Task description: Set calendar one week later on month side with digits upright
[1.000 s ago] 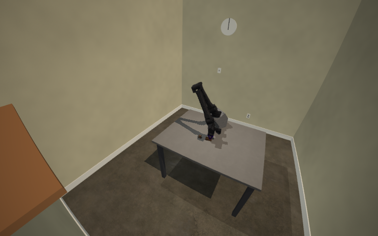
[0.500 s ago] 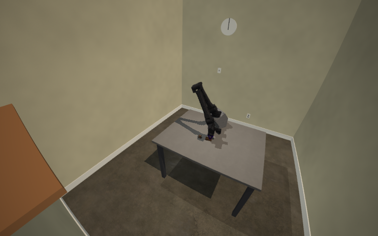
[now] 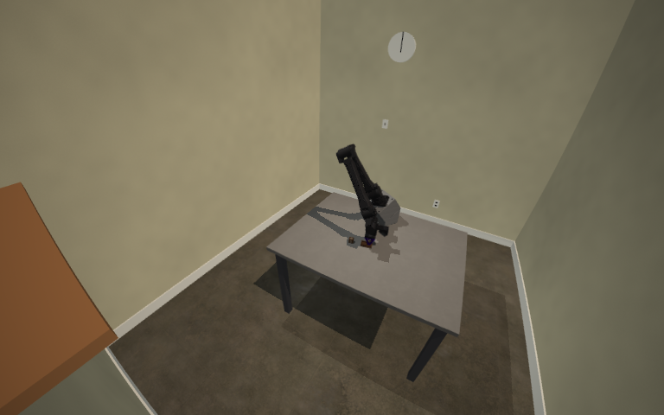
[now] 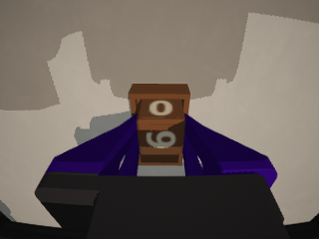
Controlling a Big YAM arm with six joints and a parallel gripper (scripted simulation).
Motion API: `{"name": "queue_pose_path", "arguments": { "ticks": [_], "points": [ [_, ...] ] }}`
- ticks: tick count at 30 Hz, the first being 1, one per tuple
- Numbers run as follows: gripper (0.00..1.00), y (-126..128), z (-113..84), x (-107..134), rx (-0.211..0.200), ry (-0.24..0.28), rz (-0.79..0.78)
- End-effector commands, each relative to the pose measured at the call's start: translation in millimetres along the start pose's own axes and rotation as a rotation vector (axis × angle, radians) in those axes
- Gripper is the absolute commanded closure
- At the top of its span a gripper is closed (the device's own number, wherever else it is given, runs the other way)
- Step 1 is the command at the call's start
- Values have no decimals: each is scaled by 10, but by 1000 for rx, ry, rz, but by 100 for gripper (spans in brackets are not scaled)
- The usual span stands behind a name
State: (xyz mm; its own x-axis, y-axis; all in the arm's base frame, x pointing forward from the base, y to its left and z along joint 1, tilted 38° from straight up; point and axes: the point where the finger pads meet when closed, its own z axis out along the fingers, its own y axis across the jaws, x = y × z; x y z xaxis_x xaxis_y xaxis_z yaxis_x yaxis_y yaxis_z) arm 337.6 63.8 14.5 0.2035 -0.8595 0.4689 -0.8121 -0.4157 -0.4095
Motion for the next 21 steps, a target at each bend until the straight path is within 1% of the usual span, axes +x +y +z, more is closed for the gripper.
{"name": "queue_pose_path", "arguments": {
  "ticks": [1,7,10,11,21],
  "points": [
    [74,13,-49,-9,6,-6,-7],
    [74,0,-78,-35,12,-9,-5],
    [74,0,-81,-36,12,-9,-4],
    [74,0,-69,-4,11,-5,8],
    [74,5,-112,-26,10,-7,-1]
  ]
}}
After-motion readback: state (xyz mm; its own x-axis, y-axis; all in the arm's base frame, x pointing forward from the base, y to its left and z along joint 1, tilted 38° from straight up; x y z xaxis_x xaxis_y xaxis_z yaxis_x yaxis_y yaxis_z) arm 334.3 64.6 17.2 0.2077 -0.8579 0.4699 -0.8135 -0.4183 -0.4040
